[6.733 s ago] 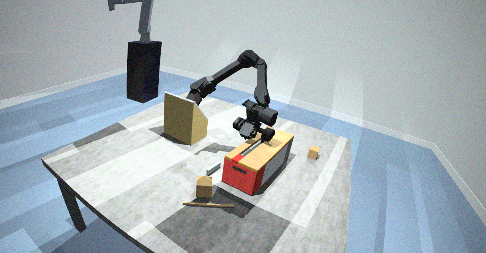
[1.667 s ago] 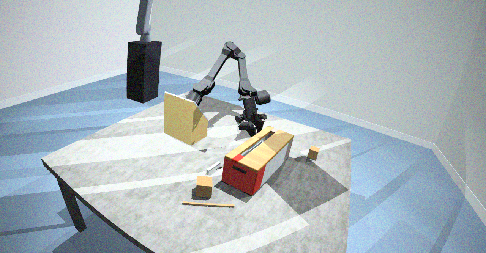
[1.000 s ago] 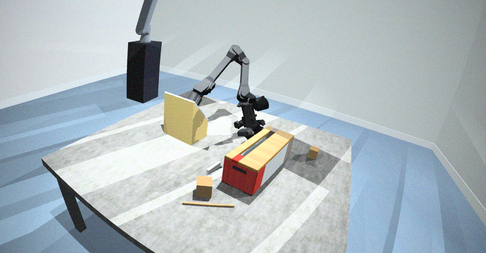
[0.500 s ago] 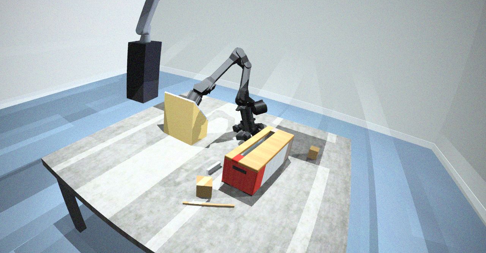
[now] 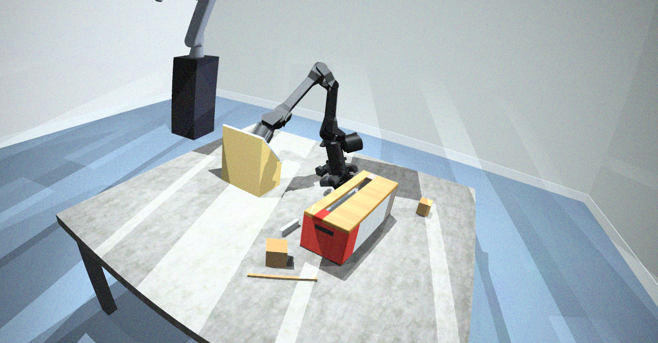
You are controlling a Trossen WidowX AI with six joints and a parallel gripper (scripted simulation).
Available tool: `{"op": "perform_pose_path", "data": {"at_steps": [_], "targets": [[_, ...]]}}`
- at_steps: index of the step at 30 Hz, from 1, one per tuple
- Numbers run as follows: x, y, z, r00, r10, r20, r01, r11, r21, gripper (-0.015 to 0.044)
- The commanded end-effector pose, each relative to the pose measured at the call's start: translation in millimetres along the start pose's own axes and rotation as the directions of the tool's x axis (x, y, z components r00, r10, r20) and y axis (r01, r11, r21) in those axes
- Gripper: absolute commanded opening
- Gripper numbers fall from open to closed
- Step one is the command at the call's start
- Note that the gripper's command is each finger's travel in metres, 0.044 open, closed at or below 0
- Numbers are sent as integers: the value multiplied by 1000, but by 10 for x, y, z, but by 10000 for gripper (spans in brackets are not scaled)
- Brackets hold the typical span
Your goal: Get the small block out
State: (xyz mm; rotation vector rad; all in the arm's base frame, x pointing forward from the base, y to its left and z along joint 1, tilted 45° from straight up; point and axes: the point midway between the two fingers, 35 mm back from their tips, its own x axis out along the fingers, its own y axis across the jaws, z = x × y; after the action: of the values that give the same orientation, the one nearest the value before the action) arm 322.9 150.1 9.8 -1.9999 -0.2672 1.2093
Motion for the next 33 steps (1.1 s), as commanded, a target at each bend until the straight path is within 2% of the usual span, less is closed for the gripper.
{"op": "perform_pose_path", "data": {"at_steps": [1, 12, 22, 33], "targets": [[-143, -21, -78, 1000, -7, -2, 7, 1000, -9, 0], [-443, -18, -192, 1000, -10, -4, 10, 1000, 12, 0], [-530, 4, -194, 1000, -23, 5, 19, 929, 371, 0], [-626, 26, -192, 999, -38, 14, 17, 703, 711, 0]]}}
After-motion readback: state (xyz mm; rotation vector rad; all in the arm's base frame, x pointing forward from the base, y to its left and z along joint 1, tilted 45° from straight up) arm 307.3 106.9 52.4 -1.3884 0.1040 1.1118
